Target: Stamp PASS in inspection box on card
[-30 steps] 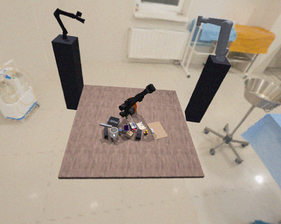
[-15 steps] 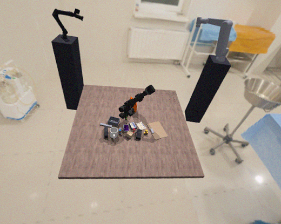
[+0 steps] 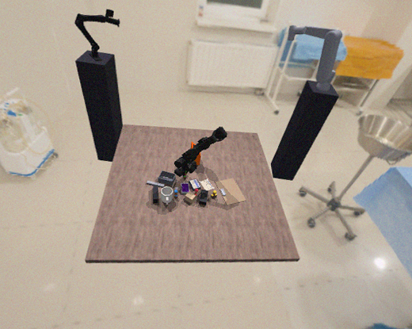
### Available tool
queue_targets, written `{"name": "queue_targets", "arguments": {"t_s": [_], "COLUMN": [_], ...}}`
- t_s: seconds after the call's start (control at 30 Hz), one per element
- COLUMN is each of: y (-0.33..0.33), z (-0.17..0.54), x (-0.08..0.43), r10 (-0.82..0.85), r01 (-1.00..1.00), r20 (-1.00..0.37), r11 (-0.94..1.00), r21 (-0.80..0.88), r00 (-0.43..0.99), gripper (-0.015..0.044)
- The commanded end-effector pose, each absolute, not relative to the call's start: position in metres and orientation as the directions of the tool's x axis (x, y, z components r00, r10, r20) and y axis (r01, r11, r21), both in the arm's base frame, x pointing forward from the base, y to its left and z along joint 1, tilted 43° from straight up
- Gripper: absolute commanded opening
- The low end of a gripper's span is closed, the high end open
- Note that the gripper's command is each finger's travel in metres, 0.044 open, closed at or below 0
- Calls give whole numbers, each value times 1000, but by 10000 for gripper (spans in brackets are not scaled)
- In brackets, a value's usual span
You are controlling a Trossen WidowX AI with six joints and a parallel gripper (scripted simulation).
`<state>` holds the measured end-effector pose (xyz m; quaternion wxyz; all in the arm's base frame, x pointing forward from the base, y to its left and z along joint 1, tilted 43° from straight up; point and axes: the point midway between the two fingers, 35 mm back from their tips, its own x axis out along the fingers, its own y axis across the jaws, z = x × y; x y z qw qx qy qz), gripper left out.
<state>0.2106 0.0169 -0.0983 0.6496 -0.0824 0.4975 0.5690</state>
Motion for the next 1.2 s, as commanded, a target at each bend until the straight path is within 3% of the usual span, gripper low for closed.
{"name": "queue_targets", "arguments": {"t_s": [0.0, 0.43, 0.77, 0.9, 1.17], "y": [22, 34, 32, 25, -47], "z": [-102, -114, -113, -107, -26], "x": [208, 204, 205, 209, 221], "r10": [662, 664, 660, 658, 660], "r01": [-818, -818, -821, -821, -818], "r20": [-736, -734, -738, -739, -737], "r11": [341, 339, 336, 338, 341], "r21": [464, 465, 461, 460, 464], "r00": [-142, -143, -144, -143, -143], "gripper": [0, 0, 250, 250, 250]}}
